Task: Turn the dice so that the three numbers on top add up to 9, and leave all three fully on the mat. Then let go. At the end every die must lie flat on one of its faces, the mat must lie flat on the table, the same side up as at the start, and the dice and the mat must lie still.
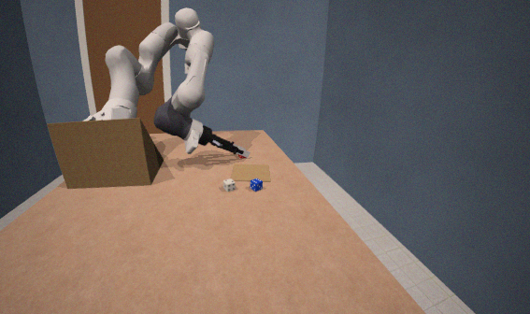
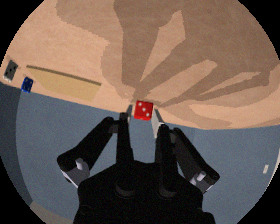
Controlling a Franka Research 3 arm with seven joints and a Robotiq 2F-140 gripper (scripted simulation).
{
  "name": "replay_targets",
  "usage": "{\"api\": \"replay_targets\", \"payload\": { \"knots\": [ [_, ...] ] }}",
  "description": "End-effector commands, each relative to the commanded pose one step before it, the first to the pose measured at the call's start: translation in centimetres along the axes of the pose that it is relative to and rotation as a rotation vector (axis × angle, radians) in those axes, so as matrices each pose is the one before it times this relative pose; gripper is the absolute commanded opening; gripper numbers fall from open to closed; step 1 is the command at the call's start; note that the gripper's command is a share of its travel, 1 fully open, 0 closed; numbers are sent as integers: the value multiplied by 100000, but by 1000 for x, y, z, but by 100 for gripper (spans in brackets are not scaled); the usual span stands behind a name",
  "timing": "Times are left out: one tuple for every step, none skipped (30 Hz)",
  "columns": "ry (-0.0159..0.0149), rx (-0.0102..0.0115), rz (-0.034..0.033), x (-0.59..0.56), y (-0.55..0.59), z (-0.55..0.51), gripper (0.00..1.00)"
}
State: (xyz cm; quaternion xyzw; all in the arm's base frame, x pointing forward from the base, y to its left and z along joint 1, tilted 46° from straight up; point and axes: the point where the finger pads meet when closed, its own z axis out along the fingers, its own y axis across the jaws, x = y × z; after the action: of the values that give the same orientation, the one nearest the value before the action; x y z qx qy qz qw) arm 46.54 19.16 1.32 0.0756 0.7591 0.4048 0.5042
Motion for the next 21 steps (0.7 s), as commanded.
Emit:
{"api": "replay_targets", "payload": {
  "knots": [
    [-395, -154, -411, -74, 82, 126, 28],
    [0, 0, 0, 0, 0, 0, 28],
    [0, 0, 0, 0, 0, 0, 28],
    [0, 0, 0, 0, 0, 0, 28],
    [0, 0, 0, 0, 0, 0, 28],
    [0, 0, 0, 0, 0, 0, 28],
    [0, 0, 0, 0, 0, 0, 28],
    [0, 0, 0, 0, 0, 0, 28],
    [0, 0, 0, 0, 0, 0, 28],
    [0, 0, 0, 0, 0, -3, 28],
    [0, 0, 0, 0, 0, -21, 28],
    [0, 0, -1, 0, 0, -51, 28],
    [0, 0, -1, 0, 0, -91, 28],
    [0, 0, 0, 0, 0, -136, 28],
    [-1, 0, 1, 0, 1, -183, 28],
    [1, 0, -1, 0, -1, -231, 28],
    [0, 0, 1, 0, 0, -274, 28],
    [0, 0, 0, 0, 0, -314, 28],
    [1, 0, -1, 0, -1, -347, 28],
    [0, 0, 0, 0, 0, -370, 28],
    [0, 0, 0, 0, 0, -385, 28]
  ]
}}
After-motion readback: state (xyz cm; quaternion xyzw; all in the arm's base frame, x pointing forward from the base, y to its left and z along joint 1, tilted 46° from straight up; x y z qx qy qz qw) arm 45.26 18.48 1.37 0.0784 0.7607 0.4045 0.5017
